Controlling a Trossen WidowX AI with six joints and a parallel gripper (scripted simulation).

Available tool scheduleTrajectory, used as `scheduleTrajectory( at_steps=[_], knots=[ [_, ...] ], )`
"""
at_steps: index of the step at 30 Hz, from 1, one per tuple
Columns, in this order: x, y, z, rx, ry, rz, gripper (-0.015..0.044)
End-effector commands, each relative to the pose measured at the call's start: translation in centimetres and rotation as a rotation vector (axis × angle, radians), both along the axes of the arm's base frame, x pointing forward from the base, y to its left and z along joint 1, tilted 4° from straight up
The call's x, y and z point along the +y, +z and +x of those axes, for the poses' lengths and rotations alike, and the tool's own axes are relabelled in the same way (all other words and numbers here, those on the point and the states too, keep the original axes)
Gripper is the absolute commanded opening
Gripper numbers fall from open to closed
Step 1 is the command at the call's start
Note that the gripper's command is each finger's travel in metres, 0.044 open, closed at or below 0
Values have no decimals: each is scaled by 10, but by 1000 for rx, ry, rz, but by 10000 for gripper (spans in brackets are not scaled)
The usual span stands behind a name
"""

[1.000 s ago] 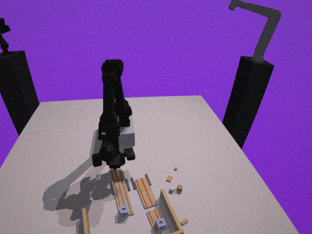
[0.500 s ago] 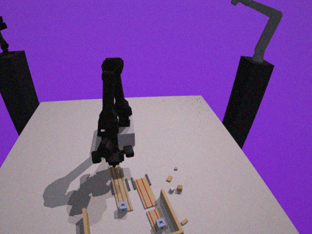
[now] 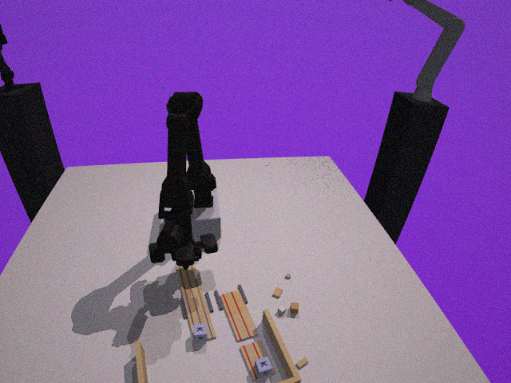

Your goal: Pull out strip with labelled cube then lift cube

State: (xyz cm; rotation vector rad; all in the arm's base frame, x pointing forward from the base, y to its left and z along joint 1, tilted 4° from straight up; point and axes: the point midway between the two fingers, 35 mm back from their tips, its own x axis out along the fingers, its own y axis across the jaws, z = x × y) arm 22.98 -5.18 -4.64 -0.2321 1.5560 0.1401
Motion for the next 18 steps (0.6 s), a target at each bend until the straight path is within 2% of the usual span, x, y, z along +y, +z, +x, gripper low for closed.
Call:
scheduleTrajectory(
  at_steps=[1, 18],
  knots=[
    [-1, -6, -17, 43, -1, 0, 0],
    [-6, -5, -36, 45, -1, 0, 0]
  ],
)
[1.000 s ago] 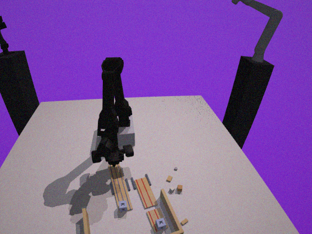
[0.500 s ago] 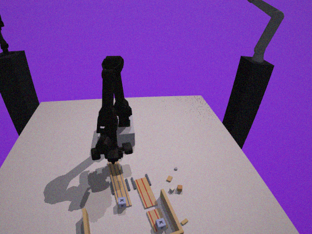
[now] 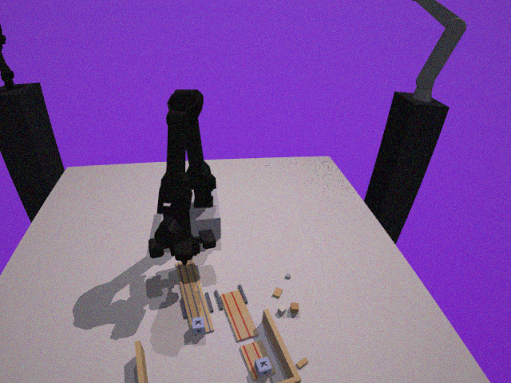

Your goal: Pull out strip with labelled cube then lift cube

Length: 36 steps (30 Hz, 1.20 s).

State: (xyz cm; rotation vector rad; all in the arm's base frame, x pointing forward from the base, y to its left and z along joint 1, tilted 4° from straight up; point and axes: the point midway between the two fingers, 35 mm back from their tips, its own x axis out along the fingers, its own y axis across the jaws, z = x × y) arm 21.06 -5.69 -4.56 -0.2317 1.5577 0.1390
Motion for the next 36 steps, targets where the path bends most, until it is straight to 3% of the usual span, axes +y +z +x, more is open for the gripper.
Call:
scheduleTrajectory(
  at_steps=[1, 31, 36],
  knots=[
    [-1, -6, -18, 43, 0, 1, 0],
    [-8, -5, -46, 46, 0, 0, 0],
    [-6, 40, -26, 41, 0, 0, 0]
  ],
)
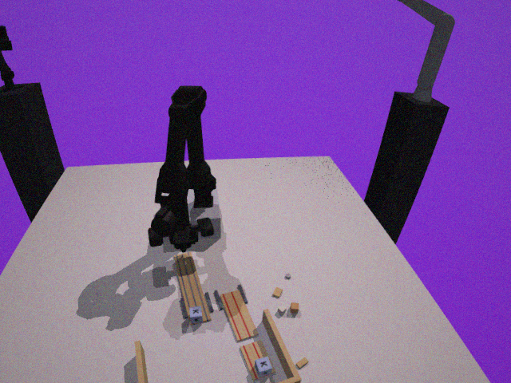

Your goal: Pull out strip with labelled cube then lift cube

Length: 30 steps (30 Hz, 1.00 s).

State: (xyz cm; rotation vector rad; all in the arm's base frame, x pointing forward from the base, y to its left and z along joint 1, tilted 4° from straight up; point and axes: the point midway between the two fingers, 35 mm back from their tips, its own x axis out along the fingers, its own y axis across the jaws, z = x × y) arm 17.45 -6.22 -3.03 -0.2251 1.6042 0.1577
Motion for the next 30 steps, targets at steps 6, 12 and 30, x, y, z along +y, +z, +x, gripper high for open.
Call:
scheduleTrajectory(
  at_steps=[6, 12, 30],
  knots=[
    [0, 26, 16, -7, -42, -12, 53],
    [7, 25, 42, -14, -122, -14, 210],
    [24, 30, 108, -19, -122, -12, 440]
  ],
)
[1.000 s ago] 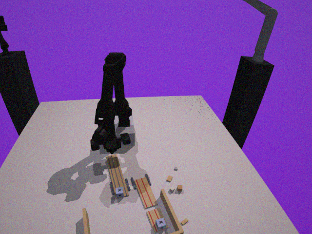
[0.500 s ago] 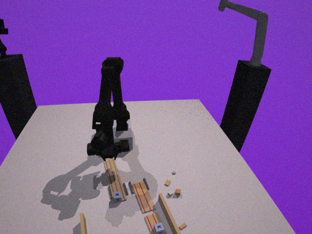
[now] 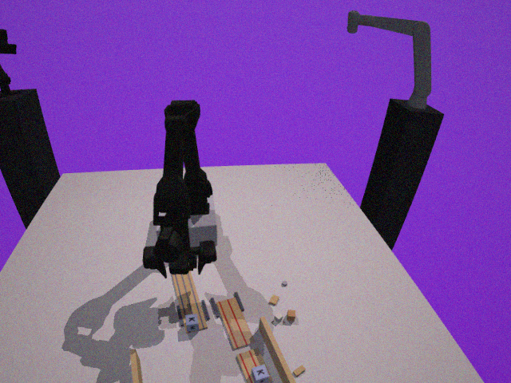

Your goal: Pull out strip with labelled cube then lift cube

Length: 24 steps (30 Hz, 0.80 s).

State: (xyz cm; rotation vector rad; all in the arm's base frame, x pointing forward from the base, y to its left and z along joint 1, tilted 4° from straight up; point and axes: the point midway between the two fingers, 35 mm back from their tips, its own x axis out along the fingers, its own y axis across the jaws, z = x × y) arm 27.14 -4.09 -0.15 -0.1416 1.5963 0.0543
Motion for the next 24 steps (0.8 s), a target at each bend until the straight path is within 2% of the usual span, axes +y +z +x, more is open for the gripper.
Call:
scheduleTrajectory(
  at_steps=[1, 24],
  knots=[
    [4, 1, 15, -1, -5, 1, 440],
    [21, 10, 99, -8, -5, 3, 440]
  ],
)
